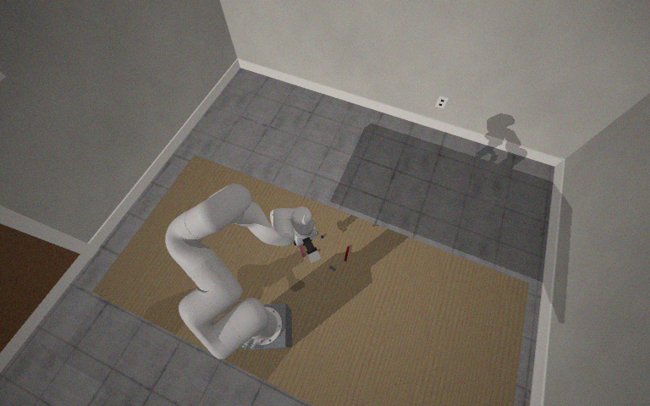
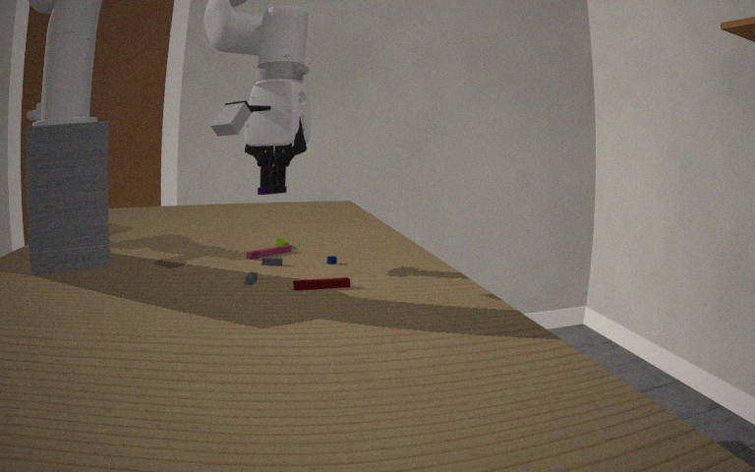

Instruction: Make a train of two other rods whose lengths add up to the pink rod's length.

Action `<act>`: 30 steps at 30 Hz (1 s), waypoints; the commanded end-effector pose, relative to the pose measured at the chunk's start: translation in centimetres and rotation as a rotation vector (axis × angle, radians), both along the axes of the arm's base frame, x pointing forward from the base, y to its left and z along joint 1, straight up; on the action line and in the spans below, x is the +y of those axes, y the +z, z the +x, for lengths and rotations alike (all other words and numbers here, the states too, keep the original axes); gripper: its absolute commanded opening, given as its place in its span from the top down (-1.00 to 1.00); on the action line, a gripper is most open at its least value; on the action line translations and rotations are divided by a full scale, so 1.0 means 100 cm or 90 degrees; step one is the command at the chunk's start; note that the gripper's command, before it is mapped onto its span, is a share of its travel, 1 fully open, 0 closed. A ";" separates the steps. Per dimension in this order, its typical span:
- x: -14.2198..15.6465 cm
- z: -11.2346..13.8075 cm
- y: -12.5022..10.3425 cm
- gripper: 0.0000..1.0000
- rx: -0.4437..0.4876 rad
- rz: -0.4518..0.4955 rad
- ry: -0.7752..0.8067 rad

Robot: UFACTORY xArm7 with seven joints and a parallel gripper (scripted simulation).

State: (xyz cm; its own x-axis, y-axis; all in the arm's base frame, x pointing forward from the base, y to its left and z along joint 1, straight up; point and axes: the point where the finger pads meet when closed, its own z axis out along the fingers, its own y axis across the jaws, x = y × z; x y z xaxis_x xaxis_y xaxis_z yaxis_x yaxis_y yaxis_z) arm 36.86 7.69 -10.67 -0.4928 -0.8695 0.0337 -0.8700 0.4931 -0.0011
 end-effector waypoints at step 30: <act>-0.098 -0.007 0.001 0.92 -0.007 0.022 0.308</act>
